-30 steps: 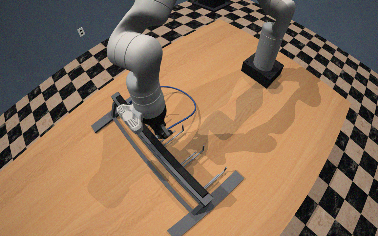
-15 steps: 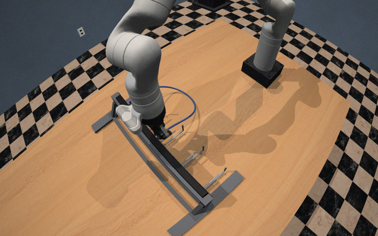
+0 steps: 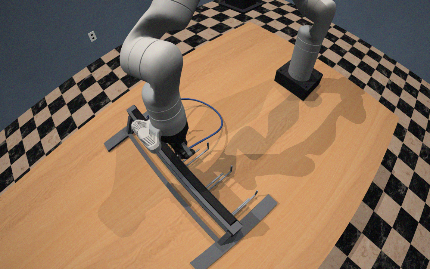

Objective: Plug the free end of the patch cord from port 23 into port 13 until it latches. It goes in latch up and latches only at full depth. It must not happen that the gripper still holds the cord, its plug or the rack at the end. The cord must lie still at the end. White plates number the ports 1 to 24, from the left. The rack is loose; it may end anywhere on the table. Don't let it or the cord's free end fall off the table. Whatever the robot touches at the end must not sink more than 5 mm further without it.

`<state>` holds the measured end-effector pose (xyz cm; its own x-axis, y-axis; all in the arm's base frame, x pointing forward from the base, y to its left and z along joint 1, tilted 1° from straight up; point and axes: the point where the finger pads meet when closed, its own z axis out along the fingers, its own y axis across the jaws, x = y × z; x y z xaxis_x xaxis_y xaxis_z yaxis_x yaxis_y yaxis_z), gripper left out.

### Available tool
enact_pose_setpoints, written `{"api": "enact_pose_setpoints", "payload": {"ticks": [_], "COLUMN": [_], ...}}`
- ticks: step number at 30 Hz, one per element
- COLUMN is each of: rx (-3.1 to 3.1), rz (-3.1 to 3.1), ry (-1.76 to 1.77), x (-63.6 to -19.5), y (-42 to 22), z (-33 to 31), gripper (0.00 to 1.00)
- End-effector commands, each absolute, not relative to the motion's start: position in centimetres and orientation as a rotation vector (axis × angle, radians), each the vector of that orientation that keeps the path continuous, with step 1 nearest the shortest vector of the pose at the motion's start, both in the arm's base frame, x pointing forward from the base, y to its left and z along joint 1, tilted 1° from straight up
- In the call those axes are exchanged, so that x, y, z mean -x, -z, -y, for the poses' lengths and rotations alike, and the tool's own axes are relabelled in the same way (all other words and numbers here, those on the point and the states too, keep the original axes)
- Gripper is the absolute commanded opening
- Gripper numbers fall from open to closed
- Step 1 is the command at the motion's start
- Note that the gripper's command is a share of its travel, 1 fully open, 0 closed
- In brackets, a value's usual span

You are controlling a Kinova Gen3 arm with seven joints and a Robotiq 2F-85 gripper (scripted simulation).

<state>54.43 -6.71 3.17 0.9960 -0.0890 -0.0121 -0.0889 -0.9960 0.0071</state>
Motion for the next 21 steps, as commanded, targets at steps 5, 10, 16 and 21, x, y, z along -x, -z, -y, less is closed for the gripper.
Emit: {"api": "enact_pose_setpoints", "payload": {"ticks": [5,10,16,21], "rx": [-3.128,-3.127,-3.126,-3.125], "rz": [0.147,0.147,0.146,0.146], "ry": [-0.001,0.002,0.007,0.01], "x": [-55.03,-54.95,-54.84,-54.75], "y": [-3.56,-3.56,-3.57,-3.58], "z": [6.77,6.76,6.74,6.73], "gripper": [0.0,0.0,0.0,0.0]}}
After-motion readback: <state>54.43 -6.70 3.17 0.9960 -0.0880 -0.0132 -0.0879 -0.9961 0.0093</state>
